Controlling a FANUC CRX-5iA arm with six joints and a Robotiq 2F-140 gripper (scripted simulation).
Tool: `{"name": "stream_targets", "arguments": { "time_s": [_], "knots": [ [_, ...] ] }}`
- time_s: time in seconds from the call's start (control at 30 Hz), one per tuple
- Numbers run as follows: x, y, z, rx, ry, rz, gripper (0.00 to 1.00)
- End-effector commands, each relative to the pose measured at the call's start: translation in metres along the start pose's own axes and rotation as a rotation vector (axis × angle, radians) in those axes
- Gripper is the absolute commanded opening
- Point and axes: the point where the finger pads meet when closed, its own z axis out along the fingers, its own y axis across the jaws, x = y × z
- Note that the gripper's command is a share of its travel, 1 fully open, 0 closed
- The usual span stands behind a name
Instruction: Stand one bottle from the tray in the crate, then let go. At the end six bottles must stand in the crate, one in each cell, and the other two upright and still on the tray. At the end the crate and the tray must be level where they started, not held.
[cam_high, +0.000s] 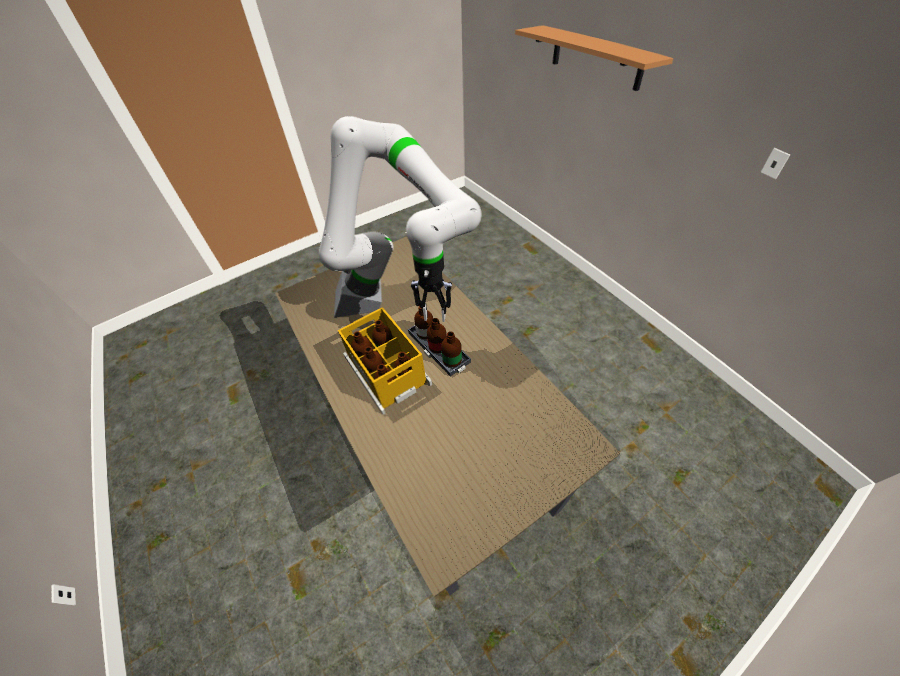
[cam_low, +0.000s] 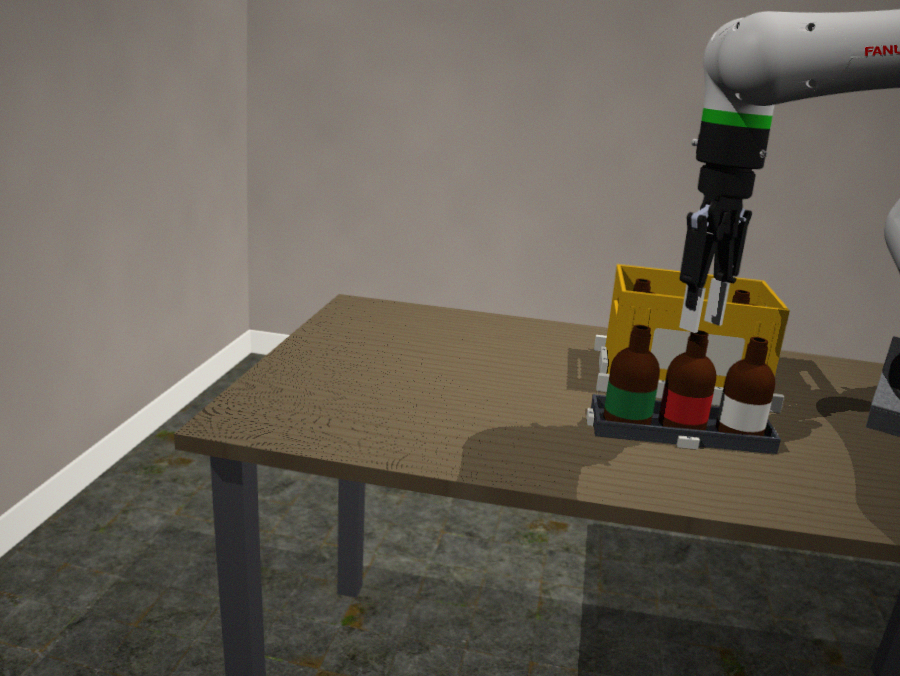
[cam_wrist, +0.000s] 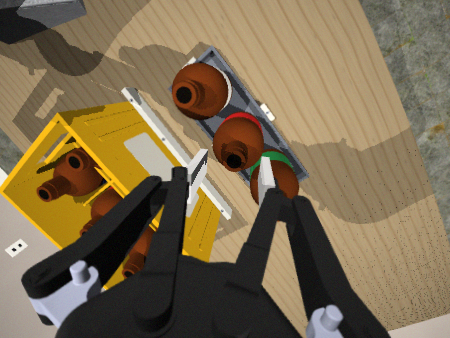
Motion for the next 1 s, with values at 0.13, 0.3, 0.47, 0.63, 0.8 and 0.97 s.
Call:
{"name": "stream_targets", "arguments": {
  "time_s": [0.13,0.3,0.47,0.63,0.8,0.97],
  "knots": [
    [0.000,0.000,0.008,0.000,0.000,0.000,0.38],
    [0.000,0.000,0.014,0.000,0.000,0.000,0.38],
    [0.000,0.000,0.018,0.000,0.000,0.000,0.38],
    [0.000,0.000,0.023,0.000,0.000,0.000,0.38],
    [0.000,0.000,0.027,0.000,0.000,0.000,0.38],
    [0.000,0.000,0.030,0.000,0.000,0.000,0.38]
  ]
}}
